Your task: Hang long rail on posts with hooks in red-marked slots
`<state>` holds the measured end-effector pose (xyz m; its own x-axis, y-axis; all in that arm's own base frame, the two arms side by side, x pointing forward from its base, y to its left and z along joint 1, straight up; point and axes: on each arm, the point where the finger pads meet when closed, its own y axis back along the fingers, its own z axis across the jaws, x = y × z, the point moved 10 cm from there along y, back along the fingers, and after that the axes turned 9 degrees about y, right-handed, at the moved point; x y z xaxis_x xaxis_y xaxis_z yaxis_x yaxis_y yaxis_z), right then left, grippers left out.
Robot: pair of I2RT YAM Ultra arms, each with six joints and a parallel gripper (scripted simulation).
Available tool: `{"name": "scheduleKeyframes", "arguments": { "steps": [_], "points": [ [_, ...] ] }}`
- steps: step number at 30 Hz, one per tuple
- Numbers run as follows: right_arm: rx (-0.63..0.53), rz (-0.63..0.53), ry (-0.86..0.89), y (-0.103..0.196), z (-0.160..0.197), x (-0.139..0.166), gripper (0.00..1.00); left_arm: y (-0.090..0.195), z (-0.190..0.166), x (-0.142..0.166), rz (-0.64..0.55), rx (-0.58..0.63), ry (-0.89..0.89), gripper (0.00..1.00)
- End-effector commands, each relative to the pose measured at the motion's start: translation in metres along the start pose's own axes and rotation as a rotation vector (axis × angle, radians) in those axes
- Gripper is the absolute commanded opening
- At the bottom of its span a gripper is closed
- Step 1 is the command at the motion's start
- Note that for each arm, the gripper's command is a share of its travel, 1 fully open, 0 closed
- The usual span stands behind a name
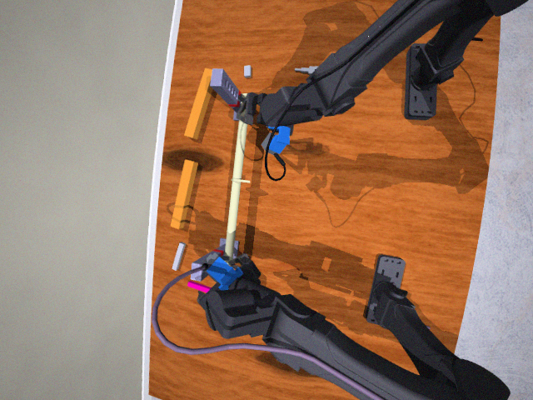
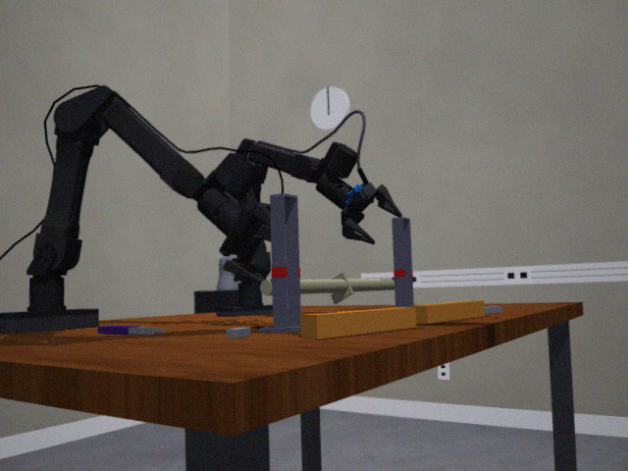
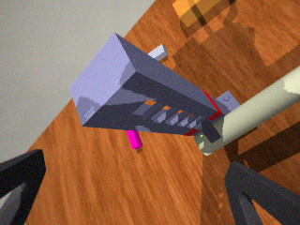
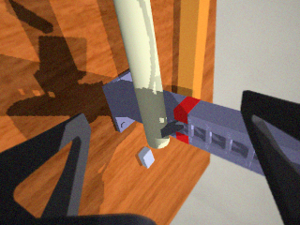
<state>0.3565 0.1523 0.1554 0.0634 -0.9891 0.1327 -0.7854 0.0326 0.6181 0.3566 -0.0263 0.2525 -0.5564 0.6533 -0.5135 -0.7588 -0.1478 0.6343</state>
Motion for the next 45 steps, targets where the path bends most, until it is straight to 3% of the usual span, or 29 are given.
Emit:
{"name": "scheduleKeyframes", "arguments": {
  "steps": [1,20,45],
  "points": [
    [0.045,0.012,-0.033,0.006,-0.017,0.004,1.0,0.0,0.01,-0.004,0.067,0.105,0.203,1.0],
    [0.045,0.012,-0.033,0.006,-0.017,0.004,1.0,-0.018,0.021,-0.012,0.315,0.269,0.665,1.0],
    [0.045,0.012,-0.033,0.006,-0.017,0.004,1.0,-0.02,0.023,-0.016,0.315,0.265,0.685,1.0]
  ]
}}
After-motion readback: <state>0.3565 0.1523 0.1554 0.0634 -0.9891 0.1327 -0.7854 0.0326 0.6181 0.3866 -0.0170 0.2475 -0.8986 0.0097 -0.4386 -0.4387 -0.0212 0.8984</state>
